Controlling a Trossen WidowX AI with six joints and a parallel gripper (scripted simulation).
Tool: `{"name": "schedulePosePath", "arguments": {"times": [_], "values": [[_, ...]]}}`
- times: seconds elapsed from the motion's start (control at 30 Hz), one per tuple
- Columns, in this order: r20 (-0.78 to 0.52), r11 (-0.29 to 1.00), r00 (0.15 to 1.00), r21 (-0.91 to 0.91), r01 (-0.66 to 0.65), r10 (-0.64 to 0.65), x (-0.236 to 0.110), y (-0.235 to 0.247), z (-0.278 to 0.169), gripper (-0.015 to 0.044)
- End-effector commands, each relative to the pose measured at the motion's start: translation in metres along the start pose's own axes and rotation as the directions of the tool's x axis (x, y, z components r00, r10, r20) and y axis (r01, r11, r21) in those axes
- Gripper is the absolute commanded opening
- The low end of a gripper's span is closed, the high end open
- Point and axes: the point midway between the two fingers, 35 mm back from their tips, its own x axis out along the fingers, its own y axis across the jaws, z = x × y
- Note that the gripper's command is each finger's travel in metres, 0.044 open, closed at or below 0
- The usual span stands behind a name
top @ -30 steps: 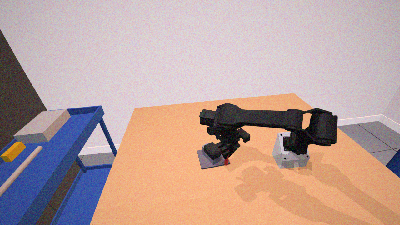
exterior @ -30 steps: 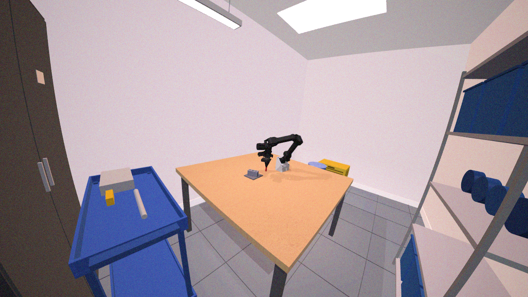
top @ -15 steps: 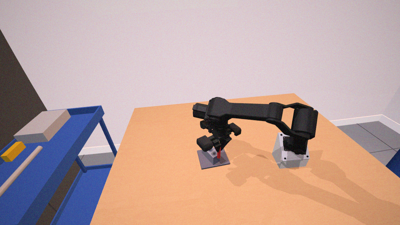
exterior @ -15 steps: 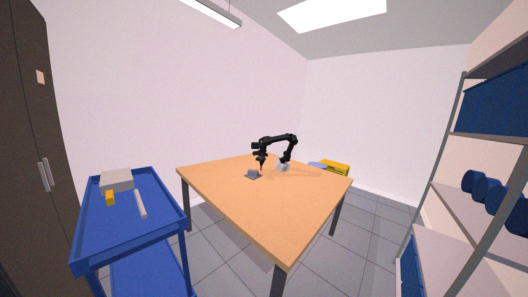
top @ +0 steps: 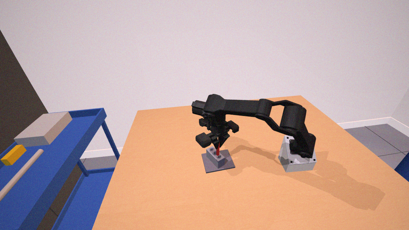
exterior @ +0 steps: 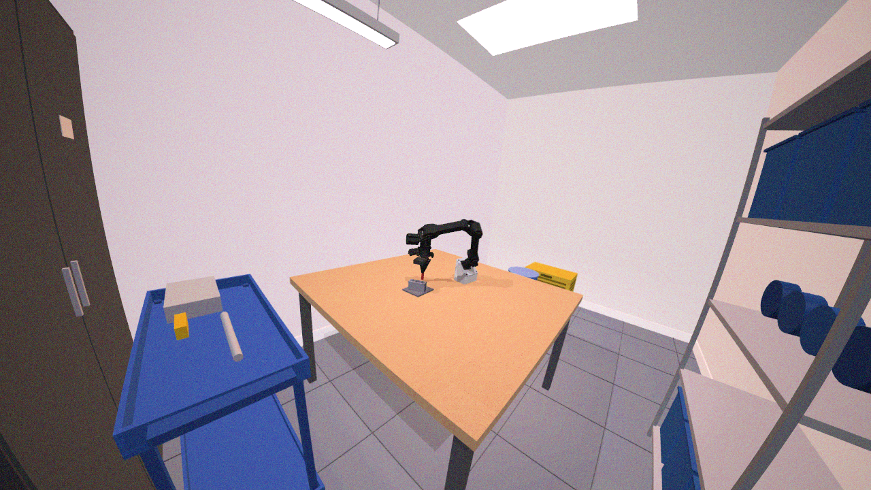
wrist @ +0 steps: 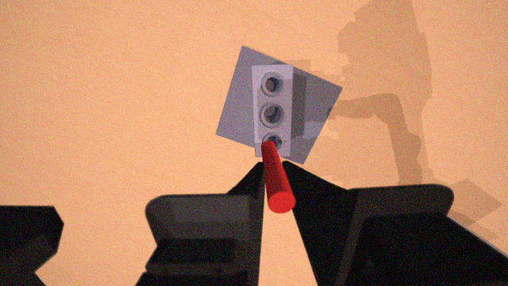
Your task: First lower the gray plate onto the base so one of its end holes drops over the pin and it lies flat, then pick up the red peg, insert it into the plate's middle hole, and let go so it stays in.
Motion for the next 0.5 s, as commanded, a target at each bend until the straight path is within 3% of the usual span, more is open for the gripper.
{"name": "schedulePosePath", "arguments": {"times": [0.0, 0.47], "values": [[0.000, 1.000, 1.000, -0.007, 0.004, -0.004, 0.001, -0.002, 0.014, 0.0000], [-0.003, 1.000, 1.000, -0.011, 0.005, -0.005, 0.003, -0.006, 0.031, 0.0000]]}}
